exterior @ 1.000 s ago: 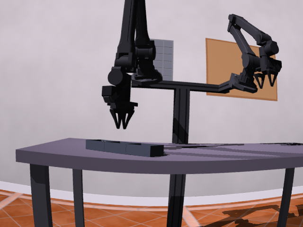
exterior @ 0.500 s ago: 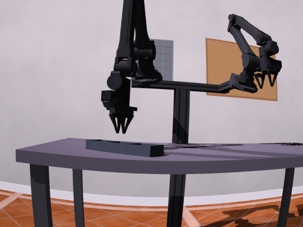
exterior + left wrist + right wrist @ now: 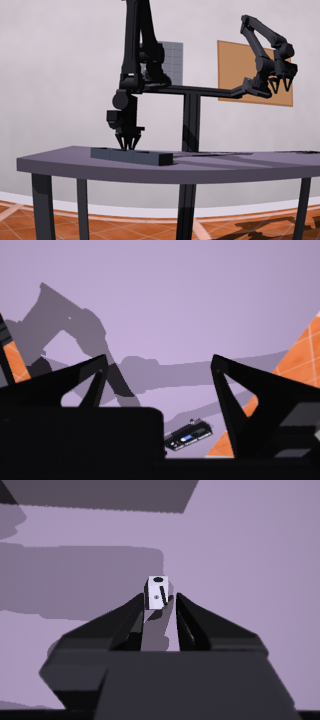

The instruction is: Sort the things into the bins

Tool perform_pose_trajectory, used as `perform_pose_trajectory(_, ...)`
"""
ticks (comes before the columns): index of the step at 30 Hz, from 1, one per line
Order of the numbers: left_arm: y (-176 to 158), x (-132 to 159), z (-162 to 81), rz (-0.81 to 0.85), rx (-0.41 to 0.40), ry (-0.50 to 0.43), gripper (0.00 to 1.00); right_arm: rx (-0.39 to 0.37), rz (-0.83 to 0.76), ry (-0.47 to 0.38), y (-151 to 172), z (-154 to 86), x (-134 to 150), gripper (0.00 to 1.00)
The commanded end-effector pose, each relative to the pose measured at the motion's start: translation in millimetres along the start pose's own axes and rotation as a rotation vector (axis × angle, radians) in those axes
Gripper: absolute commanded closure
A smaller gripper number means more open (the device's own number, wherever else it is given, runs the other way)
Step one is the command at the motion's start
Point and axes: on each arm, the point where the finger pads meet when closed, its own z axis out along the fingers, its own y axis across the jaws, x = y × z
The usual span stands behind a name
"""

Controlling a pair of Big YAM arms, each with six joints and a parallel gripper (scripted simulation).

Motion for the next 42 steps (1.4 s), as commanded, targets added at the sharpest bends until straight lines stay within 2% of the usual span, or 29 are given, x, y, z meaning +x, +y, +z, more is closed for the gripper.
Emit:
perform_pose_trajectory(1, 3.7, -1.5, -0.2, -0.018, -0.011, -0.002, 0.0, -0.007, 0.003, -0.02, 6.1, 3.9, -6.4, 0.71)
perform_pose_trajectory(3, 3.7, -1.5, -0.2, -0.018, -0.011, -0.002, 0.0, -0.011, 0.002, -0.038, 7.7, 0.4, -14.4, 0.71)
perform_pose_trajectory(4, 3.7, -1.5, -0.2, -0.018, -0.011, -0.002, 0.0, -0.006, 0.003, -0.019, 5.5, 6.7, -7.0, 0.71)
perform_pose_trajectory(8, 3.7, -1.5, -0.2, -0.018, -0.011, -0.002, 0.0, -0.007, 0.003, -0.019, 6.4, 12.1, -6.4, 0.71)
perform_pose_trajectory(12, 3.7, -1.5, -0.2, -0.018, -0.011, -0.002, 0.0, -0.001, 0.005, -0.003, 1.9, 10.9, 5.5, 0.71)
perform_pose_trajectory(15, 3.7, -1.5, -0.2, -0.018, -0.011, -0.002, 0.0, -0.003, 0.0, -0.016, 1.8, 6.7, -3.3, 0.71)
perform_pose_trajectory(23, 3.7, -1.5, -0.2, -0.018, -0.011, -0.002, 0.0, -0.003, 0.0, -0.015, 1.7, 6.4, -2.6, 0.71)
perform_pose_trajectory(24, 3.7, -1.5, -0.2, -0.018, -0.011, -0.002, 0.0, -0.003, 0.0, -0.015, 1.7, 6.3, -2.6, 0.9)
perform_pose_trajectory(42, 3.7, -1.5, -0.2, -0.018, -0.011, -0.002, 0.0, -0.003, 0.0, -0.015, 1.7, 5.6, -1.8, 0.9)
